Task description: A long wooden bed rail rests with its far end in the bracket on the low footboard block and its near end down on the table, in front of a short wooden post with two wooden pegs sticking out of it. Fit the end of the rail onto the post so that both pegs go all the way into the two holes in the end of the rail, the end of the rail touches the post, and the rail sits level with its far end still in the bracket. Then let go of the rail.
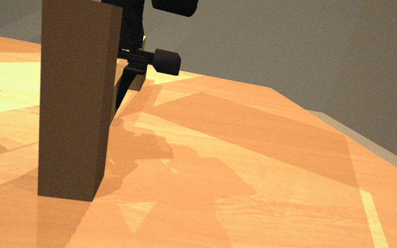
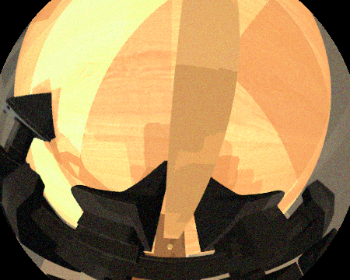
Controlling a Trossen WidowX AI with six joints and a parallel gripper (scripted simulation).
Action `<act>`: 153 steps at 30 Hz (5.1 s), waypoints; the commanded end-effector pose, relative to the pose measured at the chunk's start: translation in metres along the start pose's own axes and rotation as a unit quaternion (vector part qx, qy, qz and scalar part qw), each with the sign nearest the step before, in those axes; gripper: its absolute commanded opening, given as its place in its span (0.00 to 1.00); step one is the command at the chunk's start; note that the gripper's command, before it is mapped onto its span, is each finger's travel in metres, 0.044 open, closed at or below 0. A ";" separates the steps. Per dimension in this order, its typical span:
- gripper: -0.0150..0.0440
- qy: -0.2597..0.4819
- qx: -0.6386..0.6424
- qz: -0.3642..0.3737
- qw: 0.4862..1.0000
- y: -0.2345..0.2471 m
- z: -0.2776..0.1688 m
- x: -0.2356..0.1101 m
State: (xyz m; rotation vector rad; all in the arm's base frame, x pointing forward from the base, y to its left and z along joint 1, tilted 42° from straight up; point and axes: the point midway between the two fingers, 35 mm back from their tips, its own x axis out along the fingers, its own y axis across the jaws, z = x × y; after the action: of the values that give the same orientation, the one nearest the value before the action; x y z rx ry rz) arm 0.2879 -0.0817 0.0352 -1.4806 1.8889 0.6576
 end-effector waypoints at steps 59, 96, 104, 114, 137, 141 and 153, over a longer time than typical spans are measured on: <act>0.25 -0.004 0.001 -0.004 1.000 -0.003 0.001 -0.035; 0.25 -0.004 0.000 -0.004 1.000 -0.001 0.001 -0.036; 0.25 -0.004 0.000 -0.004 1.000 -0.001 0.001 -0.037; 0.25 -0.004 0.000 -0.004 1.000 -0.001 0.001 -0.034; 0.25 -0.004 0.000 -0.004 1.000 -0.001 -0.003 -0.035; 0.25 -0.004 0.000 -0.004 1.000 -0.001 -0.005 -0.035; 0.25 -0.004 0.000 -0.004 1.000 -0.001 -0.008 -0.036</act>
State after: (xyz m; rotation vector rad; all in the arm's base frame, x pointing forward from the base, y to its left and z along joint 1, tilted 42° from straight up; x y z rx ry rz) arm 0.2924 -0.0638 0.0651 -1.4776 1.8791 0.6553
